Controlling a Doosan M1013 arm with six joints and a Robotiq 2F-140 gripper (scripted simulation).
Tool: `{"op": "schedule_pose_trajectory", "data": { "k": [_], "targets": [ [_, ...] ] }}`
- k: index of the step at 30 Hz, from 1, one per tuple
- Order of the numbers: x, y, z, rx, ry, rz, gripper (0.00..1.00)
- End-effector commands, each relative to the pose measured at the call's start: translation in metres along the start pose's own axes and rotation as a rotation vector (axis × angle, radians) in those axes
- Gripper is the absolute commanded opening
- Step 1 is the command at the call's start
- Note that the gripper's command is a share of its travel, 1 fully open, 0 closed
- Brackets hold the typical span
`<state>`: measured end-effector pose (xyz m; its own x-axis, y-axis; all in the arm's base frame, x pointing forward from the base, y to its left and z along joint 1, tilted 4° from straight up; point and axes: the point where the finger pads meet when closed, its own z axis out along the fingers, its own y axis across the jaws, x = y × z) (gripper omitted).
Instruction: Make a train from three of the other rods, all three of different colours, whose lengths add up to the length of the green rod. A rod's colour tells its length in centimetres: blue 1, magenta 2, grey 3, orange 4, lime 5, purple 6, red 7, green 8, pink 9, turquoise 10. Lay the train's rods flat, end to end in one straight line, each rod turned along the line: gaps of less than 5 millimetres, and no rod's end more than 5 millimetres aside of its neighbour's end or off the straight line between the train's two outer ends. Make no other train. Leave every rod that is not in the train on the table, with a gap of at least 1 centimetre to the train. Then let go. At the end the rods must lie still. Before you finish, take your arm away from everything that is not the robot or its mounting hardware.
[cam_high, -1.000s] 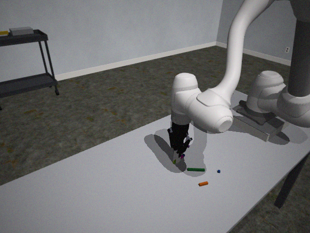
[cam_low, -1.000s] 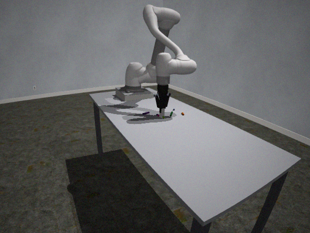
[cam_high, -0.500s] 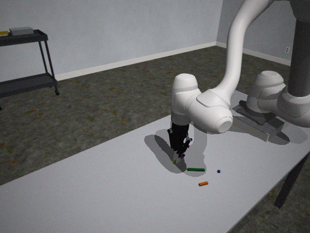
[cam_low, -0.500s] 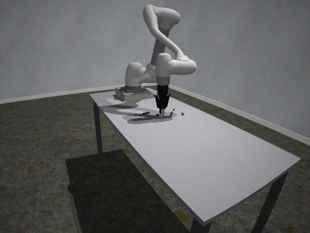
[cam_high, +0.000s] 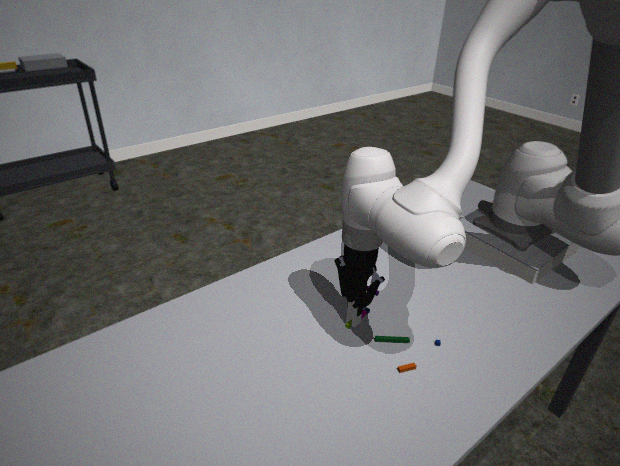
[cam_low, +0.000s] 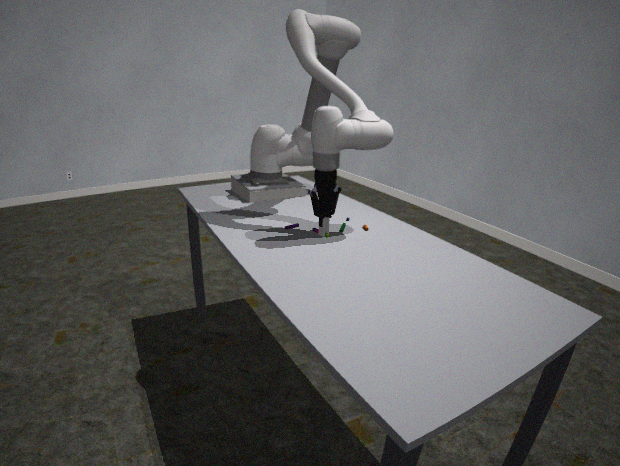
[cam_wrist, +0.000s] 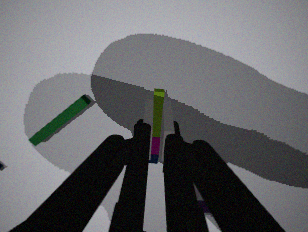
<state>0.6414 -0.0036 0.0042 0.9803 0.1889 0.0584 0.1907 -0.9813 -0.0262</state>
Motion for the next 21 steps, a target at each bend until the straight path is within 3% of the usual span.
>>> {"op": "schedule_pose_trajectory", "data": {
  "k": [1,14,21],
  "targets": [
    [0.0,0.0,-0.0001,0.0,0.0,0.0,0.03],
    [0.0,0.0,-0.0001,0.0,0.0,0.0,0.05],
    [0.0,0.0,-0.0001,0.0,0.0,0.0,0.12]
  ]
}}
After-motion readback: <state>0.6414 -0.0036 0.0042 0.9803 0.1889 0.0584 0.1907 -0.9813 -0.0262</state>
